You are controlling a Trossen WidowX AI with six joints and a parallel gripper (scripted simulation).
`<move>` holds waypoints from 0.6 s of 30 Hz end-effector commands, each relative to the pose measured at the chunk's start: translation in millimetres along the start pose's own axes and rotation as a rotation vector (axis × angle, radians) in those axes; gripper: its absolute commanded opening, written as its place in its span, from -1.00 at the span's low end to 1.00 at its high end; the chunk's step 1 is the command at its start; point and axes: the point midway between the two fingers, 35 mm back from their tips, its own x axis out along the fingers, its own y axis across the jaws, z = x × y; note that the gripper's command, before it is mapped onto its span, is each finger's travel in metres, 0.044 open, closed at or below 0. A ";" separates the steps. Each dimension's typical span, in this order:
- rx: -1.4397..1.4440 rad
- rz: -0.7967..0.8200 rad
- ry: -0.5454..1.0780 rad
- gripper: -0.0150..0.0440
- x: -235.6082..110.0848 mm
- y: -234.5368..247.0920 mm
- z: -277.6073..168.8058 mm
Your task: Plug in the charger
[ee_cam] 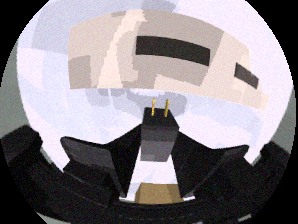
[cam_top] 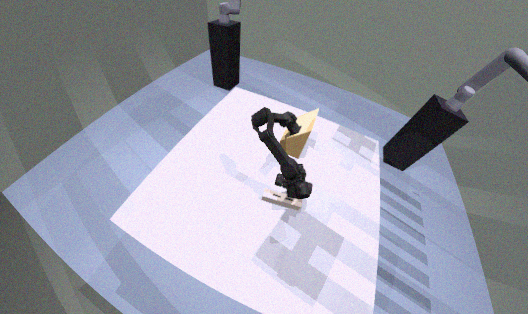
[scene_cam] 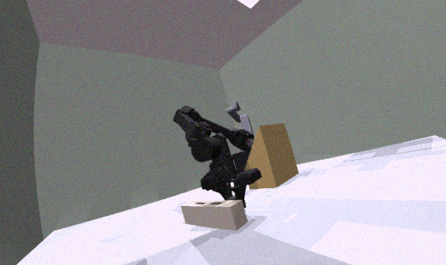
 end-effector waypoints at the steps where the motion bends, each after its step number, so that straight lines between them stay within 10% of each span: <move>1: -0.006 -0.006 -0.002 -0.49 -0.2 -1.2 0.6; 18: -0.006 -0.006 -0.002 -0.49 -0.6 -1.6 3.5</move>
